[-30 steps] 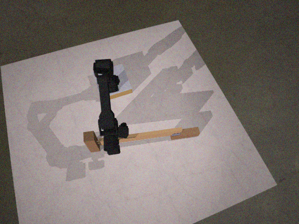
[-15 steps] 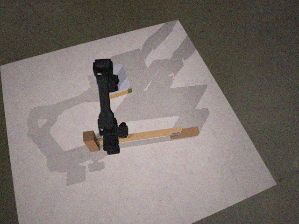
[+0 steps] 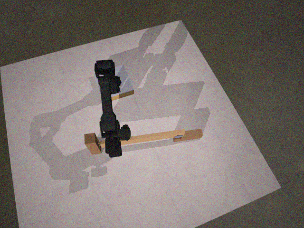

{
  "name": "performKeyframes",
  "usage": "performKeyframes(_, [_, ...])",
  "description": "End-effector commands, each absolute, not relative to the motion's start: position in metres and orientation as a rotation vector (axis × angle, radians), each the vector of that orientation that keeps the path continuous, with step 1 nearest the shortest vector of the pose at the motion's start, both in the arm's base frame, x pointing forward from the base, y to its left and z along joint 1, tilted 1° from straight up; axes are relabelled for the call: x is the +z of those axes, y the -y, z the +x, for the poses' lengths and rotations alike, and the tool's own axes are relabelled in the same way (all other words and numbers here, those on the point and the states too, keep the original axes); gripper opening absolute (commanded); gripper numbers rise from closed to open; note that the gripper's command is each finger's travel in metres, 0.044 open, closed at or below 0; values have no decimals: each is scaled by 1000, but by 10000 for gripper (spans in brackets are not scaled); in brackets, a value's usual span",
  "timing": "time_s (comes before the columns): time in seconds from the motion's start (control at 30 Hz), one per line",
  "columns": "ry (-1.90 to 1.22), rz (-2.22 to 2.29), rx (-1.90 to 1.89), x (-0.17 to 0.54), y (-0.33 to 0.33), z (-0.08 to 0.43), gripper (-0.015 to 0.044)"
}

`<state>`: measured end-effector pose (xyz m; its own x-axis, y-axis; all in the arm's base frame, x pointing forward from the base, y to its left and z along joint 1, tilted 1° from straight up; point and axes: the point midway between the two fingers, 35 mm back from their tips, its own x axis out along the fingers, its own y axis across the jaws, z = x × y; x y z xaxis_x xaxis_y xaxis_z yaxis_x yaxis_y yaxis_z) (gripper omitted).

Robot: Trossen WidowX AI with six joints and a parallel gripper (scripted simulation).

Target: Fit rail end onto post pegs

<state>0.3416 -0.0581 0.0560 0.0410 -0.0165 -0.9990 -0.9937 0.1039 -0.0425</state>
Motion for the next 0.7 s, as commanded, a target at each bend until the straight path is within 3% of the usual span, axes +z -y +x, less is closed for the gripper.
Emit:
performKeyframes(0.0, [-1237, -1165, 1092, 57, 56, 342, 0])
performKeyframes(0.67, [-1237, -1165, 1092, 59, 56, 342, 0])
